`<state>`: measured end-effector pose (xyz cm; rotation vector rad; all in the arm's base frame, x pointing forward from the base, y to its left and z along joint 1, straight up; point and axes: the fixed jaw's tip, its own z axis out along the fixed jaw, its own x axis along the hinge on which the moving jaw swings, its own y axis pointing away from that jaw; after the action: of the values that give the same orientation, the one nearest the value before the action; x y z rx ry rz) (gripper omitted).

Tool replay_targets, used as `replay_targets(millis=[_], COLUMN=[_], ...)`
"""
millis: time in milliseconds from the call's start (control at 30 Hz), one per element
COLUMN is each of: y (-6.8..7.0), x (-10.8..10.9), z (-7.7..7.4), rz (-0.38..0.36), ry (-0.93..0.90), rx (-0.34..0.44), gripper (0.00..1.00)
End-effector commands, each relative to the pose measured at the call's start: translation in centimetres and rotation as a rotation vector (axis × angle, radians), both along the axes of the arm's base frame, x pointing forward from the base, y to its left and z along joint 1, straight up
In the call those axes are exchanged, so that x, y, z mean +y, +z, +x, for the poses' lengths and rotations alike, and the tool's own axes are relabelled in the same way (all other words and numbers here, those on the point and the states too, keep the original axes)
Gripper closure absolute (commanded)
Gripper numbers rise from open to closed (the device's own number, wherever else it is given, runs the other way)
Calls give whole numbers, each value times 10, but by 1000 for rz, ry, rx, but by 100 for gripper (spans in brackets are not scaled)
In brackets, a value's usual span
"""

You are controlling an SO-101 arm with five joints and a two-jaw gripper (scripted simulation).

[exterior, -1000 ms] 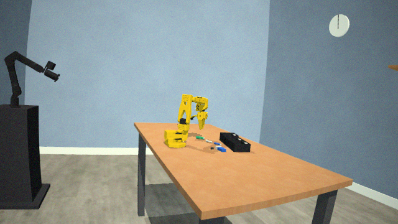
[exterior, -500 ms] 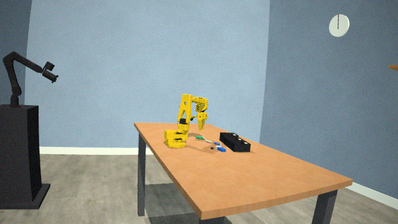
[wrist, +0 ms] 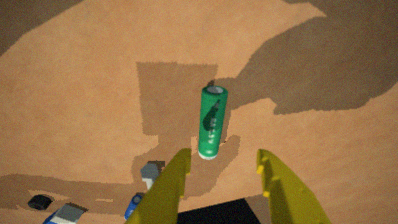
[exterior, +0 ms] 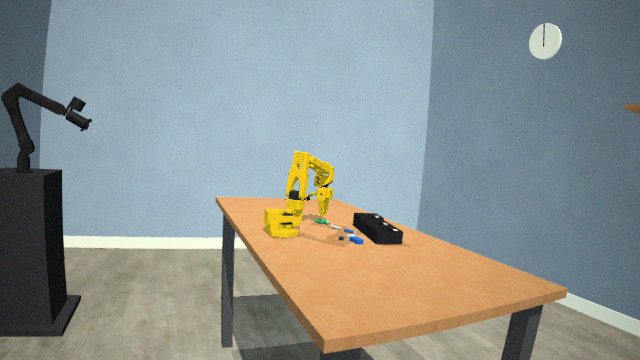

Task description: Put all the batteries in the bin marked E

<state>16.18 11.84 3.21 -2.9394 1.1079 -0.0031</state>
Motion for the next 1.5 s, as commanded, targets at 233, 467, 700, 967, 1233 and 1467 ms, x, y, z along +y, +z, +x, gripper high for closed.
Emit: replay_targets(millis=[233, 467, 700, 967, 1233, 1467], y=[-11, -15, -23, -23, -23, -23], x=[3, 3, 3, 3, 3, 3], z=[2, 2, 2, 2, 2, 2], rz=[22, 22, 12, 12, 12, 12], ry=[14, 14, 13, 13, 13, 13], rx=[-27, -27, -13, -13, -13, -13], gripper=[79, 79, 79, 79, 79, 79])
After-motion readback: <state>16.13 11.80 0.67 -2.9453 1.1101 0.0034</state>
